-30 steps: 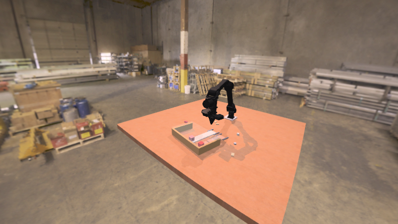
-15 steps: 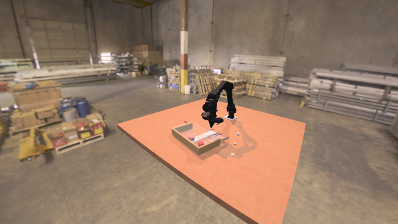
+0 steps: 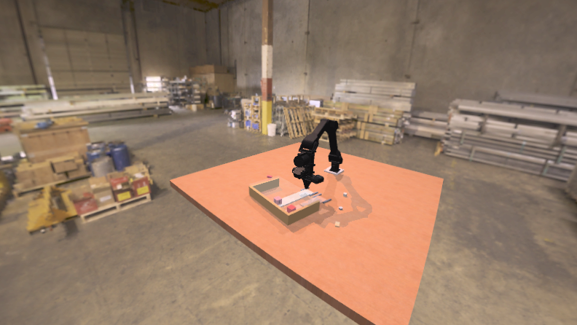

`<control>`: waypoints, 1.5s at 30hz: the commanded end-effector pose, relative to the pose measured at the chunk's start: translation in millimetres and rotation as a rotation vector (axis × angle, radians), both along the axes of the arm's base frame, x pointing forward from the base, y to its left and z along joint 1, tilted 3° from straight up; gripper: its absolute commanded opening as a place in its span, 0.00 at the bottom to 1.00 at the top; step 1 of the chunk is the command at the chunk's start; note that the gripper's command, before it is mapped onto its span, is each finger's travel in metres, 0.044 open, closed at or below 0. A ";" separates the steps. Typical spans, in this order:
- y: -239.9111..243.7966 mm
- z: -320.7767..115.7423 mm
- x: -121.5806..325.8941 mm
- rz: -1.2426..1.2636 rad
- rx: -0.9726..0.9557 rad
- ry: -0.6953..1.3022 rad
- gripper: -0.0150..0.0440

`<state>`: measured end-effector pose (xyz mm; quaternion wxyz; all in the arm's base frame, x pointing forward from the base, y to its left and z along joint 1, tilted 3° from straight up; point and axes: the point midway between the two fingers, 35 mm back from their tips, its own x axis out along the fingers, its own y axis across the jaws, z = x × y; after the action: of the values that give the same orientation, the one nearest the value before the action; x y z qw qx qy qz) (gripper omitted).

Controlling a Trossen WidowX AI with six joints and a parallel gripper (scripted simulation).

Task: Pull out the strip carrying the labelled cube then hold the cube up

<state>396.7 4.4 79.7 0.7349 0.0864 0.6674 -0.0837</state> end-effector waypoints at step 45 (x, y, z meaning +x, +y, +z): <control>2.1 -21.1 -0.4 -0.005 0.003 0.012 0.25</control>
<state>396.2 5.9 60.4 0.7316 0.0860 0.6710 -0.0841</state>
